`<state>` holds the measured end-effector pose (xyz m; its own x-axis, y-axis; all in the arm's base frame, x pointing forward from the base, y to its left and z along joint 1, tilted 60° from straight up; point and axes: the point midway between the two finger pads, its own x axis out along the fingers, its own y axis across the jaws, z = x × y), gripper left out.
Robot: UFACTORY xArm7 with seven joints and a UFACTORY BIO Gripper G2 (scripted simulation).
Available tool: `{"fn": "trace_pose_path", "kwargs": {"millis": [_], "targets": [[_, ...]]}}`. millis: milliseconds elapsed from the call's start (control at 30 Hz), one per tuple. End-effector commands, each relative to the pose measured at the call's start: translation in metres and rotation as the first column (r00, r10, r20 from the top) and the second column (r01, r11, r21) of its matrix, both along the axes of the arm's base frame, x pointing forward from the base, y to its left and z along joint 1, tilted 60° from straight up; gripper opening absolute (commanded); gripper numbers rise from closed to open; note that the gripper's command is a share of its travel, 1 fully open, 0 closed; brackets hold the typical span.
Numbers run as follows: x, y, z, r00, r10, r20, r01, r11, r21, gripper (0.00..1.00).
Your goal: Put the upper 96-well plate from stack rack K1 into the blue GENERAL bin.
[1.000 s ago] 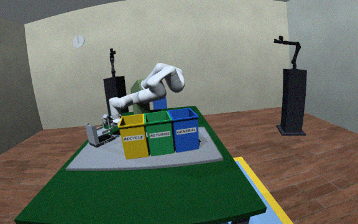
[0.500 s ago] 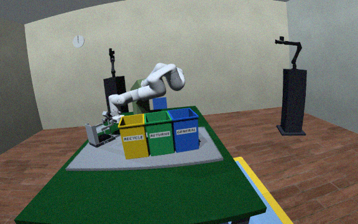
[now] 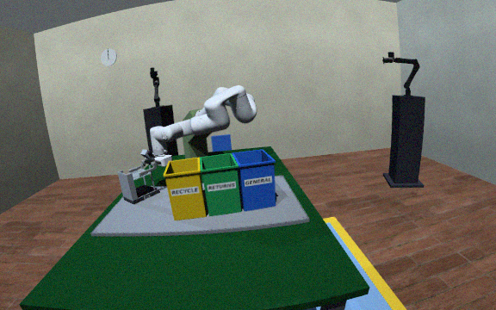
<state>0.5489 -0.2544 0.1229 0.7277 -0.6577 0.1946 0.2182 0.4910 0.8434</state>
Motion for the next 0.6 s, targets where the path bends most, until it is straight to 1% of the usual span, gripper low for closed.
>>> {"fn": "trace_pose_path", "kwargs": {"millis": [0,567], "targets": [[-0.006,-0.007,0.005,1.000,-0.003,0.001,0.003,1.000,-0.001,0.00],[-0.023,-0.021,0.018,1.000,-0.003,0.001,0.003,1.000,-0.001,0.00]]}}
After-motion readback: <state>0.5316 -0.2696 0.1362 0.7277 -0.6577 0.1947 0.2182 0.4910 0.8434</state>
